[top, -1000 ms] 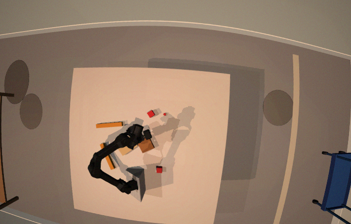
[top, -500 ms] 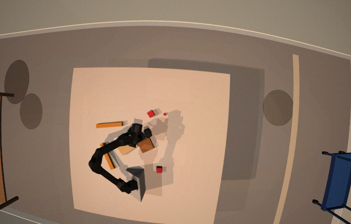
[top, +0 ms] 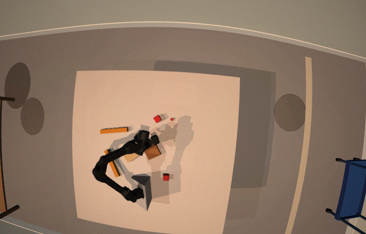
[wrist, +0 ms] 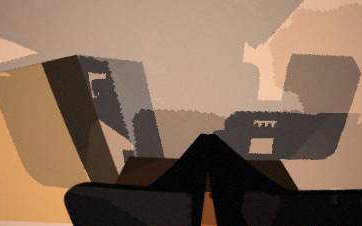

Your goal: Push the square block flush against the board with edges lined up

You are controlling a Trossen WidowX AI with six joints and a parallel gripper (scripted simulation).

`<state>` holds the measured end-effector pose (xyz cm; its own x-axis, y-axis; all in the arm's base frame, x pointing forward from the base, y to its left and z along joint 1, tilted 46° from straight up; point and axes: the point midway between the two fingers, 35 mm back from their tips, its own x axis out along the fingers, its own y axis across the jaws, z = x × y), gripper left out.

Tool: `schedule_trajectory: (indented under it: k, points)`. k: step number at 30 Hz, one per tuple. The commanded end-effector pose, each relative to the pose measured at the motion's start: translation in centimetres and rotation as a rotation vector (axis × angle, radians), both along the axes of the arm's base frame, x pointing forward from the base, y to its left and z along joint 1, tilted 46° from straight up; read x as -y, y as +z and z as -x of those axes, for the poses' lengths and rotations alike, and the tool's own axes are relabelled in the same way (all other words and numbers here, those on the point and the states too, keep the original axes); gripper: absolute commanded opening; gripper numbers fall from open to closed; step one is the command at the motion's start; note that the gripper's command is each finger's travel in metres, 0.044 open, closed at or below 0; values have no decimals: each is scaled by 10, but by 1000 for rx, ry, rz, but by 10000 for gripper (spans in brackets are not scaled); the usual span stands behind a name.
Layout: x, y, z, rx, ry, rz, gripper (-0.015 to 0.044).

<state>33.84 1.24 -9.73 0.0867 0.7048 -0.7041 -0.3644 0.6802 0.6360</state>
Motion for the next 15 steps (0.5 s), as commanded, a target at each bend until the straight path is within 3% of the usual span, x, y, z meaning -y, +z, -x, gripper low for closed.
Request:
schedule_trajectory:
  k: [1, 15]
  points:
    - [1, -1, 4, 2, 1, -1, 0]
    - [4, -5, 14, 2, 1, 0, 0]
